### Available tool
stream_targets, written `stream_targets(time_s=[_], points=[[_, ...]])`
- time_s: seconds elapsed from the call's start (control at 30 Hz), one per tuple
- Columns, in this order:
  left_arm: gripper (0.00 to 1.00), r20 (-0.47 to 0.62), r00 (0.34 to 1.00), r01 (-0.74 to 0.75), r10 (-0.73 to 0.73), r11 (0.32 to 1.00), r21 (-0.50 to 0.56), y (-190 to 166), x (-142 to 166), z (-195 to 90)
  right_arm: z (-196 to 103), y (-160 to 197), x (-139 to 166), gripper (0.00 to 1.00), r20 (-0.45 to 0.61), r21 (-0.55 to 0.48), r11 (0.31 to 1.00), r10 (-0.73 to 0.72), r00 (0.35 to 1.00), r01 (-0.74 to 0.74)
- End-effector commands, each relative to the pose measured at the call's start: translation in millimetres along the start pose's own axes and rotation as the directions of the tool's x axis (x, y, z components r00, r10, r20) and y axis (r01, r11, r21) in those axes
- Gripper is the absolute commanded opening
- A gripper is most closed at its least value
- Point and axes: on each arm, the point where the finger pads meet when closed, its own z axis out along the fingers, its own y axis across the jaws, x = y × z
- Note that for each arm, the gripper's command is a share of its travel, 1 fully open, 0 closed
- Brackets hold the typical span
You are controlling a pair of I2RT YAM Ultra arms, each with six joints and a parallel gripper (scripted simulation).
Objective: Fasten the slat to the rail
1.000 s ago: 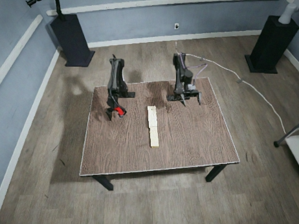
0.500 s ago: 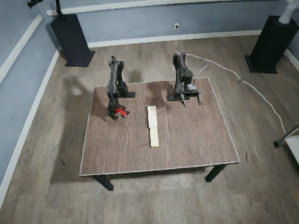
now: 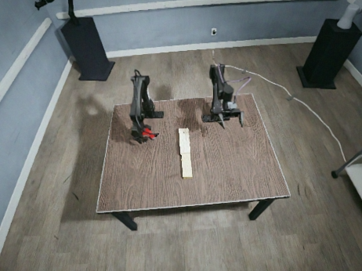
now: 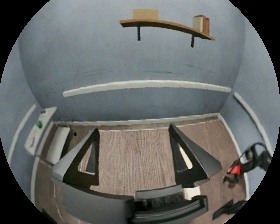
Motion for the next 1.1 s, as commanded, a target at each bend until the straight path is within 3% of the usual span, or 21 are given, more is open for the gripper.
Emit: stream_targets(time_s=[0.0,1.07], points=[[1.0,0.033,0.999,-0.001,0.001,1.0,0.01,-0.8,-11.5,-4.9,2.6,9.6,7.9,1.0,-0.015,-0.038,0.999,-0.01,1.0,0.009],[1.0,0.033,0.999,-0.001,0.001,1.0,0.01,-0.8,-11.5,-4.9,6.3,3.7,4.0,1.0,-0.007,-0.017,1.0,-0.009,1.0,0.009]])
